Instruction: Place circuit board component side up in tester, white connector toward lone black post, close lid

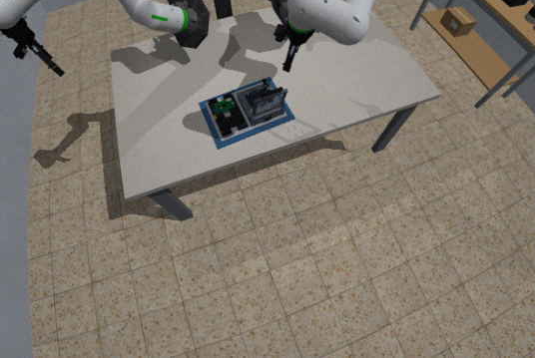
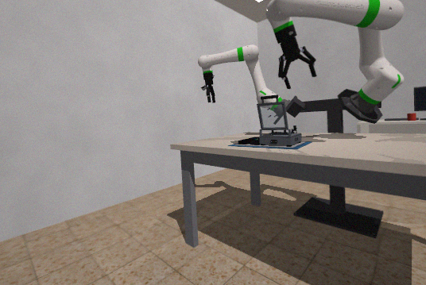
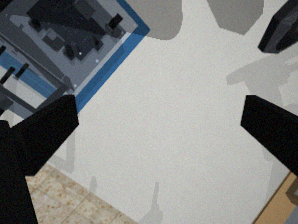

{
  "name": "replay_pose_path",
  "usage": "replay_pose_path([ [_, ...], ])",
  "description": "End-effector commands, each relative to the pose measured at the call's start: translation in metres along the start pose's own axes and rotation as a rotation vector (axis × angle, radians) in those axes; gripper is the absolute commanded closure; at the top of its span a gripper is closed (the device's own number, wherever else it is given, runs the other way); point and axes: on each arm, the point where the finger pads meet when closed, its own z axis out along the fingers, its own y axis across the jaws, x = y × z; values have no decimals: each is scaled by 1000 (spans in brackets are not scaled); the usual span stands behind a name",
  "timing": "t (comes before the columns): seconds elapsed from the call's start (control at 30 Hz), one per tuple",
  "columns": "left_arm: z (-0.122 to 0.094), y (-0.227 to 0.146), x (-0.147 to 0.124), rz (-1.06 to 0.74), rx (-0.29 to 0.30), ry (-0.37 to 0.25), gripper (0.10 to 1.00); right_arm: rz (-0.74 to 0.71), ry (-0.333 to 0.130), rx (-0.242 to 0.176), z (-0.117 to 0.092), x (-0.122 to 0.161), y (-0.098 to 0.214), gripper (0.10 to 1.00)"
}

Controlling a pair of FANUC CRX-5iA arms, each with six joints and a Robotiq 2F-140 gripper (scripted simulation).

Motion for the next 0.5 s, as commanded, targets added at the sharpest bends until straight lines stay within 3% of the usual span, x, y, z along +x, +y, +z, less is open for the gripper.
replay_pose_path([
  [0.0,-4,-27,34,-114,48,-34,98,91,9,-28,-19,-11,21,98],
  [0.1,-6,-43,57,-184,83,-49,98,147,16,-50,-31,-19,32,98],
  [0.17,-6,-43,57,-184,83,-49,98,147,16,-50,-31,-19,32,98],
  [0.2,-7,-57,80,-251,119,-60,98,186,21,-65,-39,-25,38,98],
  [0.47,-7,-88,141,-418,215,-72,98,317,44,-119,-68,-45,58,98],
])
